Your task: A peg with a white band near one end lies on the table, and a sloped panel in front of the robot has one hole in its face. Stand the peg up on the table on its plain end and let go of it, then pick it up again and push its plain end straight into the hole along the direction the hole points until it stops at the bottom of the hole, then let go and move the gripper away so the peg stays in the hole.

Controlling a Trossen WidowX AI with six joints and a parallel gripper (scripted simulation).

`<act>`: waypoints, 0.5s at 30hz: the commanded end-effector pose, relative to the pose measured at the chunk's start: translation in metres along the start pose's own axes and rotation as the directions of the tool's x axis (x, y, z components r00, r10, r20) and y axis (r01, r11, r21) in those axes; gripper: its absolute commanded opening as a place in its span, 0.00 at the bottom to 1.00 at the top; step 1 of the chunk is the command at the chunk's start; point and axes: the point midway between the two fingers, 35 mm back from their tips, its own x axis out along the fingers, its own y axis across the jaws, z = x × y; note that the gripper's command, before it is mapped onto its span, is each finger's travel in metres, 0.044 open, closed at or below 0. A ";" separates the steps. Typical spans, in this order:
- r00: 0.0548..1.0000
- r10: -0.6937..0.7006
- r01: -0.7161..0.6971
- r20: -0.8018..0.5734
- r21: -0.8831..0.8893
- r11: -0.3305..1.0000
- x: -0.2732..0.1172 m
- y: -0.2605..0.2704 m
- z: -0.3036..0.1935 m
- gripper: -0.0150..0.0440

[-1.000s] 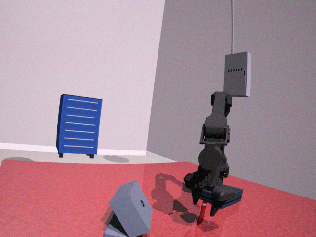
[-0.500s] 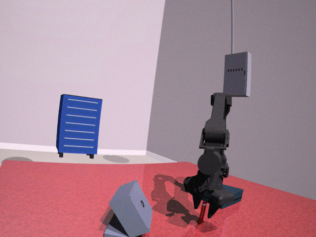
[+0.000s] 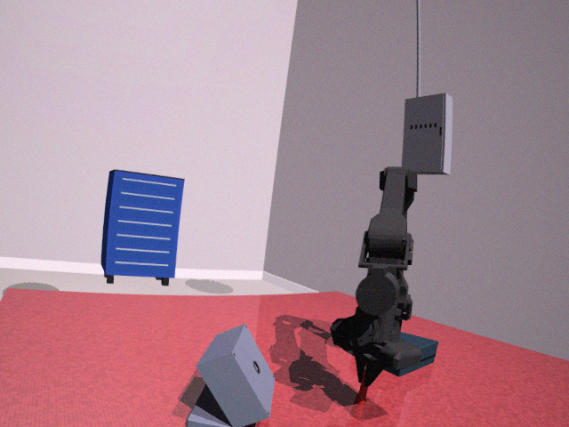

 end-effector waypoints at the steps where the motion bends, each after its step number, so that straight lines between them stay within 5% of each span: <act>1: 1.000 0.001 -0.001 0.000 0.000 1.000 0.000 0.000 0.000 0.25; 15: 1.000 0.000 0.000 -0.003 -0.004 1.000 -0.046 0.003 0.003 0.25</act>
